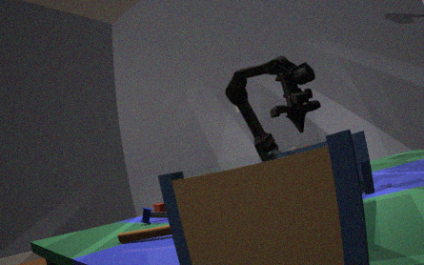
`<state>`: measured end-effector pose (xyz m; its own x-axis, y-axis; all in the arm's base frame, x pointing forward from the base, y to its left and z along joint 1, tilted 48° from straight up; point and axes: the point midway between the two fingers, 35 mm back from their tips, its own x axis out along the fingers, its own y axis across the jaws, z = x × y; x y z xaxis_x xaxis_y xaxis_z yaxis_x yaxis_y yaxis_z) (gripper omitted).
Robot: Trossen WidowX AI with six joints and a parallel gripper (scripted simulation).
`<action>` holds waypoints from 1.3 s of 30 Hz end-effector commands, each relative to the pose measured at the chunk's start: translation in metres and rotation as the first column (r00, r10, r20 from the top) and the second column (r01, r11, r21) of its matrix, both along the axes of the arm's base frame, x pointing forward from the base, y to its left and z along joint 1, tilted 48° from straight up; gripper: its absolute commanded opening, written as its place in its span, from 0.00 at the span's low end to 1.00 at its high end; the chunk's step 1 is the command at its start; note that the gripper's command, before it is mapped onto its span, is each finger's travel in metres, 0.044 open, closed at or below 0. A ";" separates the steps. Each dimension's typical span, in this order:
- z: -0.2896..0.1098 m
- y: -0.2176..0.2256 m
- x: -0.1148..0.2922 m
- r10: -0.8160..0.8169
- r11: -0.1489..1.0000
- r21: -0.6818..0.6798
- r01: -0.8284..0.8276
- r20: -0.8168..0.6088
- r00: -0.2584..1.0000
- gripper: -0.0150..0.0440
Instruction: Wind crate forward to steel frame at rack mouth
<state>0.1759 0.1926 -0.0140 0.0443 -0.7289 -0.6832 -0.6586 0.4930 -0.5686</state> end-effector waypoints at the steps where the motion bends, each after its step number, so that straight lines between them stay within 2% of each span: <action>1: -0.012 -0.001 0.004 -0.008 1.000 0.002 0.008 0.001 1.000 0.25; 5: -0.041 -0.011 0.013 -0.010 1.000 0.002 0.010 0.004 1.000 0.25; 22: -0.048 -0.018 0.014 -0.010 1.000 0.002 0.010 0.004 1.000 0.25; 39: -0.033 -0.033 0.002 -0.010 1.000 0.001 0.010 0.003 1.000 0.25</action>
